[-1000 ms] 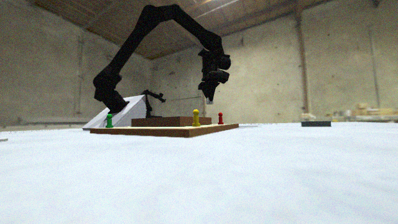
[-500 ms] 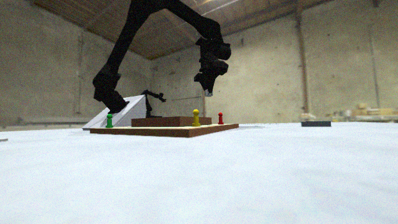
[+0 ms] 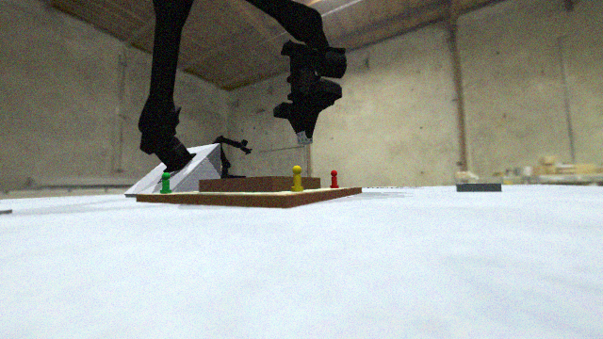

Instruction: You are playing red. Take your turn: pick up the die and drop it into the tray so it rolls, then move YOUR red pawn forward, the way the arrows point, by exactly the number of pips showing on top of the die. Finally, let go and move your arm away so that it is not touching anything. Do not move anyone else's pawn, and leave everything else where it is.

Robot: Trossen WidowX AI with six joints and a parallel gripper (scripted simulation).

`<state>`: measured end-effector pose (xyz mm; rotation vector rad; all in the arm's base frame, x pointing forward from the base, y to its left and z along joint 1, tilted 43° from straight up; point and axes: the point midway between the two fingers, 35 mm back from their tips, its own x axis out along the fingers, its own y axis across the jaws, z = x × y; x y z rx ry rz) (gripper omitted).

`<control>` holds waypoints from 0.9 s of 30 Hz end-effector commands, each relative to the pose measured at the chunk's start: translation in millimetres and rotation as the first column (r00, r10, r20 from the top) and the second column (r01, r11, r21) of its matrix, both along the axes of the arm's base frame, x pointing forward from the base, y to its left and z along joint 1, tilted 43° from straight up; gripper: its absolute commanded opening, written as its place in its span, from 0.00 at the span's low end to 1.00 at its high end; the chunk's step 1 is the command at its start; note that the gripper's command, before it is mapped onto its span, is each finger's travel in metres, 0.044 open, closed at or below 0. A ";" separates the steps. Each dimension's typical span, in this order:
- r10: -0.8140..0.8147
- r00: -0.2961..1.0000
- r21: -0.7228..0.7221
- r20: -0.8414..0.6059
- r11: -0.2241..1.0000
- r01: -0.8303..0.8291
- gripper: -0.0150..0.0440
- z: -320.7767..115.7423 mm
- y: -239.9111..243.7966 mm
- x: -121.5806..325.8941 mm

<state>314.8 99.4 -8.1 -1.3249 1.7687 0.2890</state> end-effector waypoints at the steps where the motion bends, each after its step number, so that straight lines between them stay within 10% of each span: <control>1: 0.054 0.997 -0.003 -0.048 0.999 -0.054 0.25 9.0 -17.7 -4.6; 27: 0.293 0.916 0.079 -0.273 0.956 -0.283 0.25 47.2 -102.0 -43.4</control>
